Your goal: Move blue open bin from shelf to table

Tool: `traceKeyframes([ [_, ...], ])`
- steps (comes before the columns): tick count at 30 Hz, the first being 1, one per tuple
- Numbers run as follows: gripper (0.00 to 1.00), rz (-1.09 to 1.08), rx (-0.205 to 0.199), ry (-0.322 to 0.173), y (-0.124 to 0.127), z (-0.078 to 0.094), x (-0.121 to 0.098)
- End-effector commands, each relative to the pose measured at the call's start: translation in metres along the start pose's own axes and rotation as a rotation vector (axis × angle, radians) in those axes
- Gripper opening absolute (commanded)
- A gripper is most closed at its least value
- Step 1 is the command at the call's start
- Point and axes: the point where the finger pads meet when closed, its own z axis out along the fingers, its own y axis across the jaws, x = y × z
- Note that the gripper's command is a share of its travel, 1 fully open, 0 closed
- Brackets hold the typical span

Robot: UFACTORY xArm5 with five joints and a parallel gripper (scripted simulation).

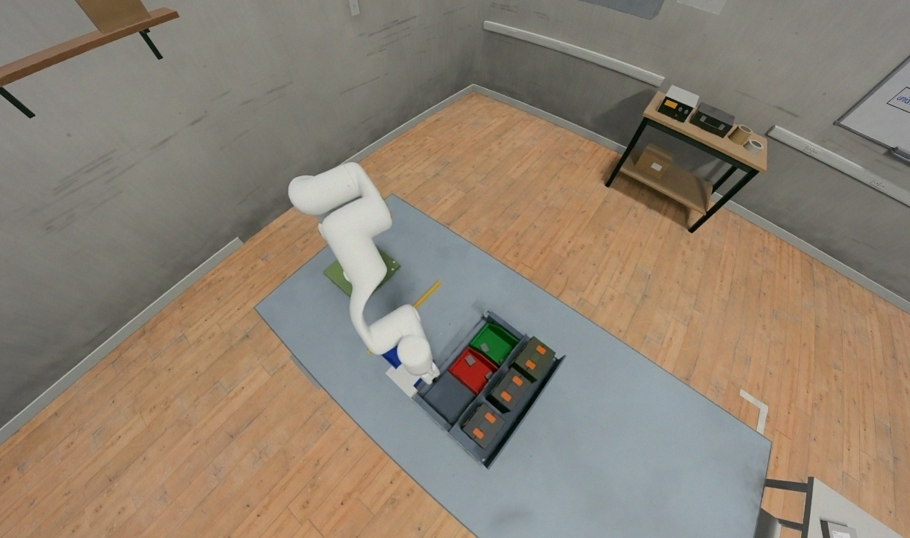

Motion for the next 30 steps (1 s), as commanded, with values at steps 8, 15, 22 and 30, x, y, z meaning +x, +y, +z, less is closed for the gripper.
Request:
traceKeyframes([
  [8, 0.34, 0.000, 0.004, 0.001, -0.0015, -0.0017, 0.0004],
  [15, 0.34, 0.000, 0.004, 0.001, -0.0015, -0.0017, 0.0004],
  [22, 0.34, 0.000, 0.004, 0.001, -0.0015, -0.0018, 0.0004],
  [30, 0.34, 0.000, 0.004, 0.001, -0.0015, -0.0018, 0.0004],
])
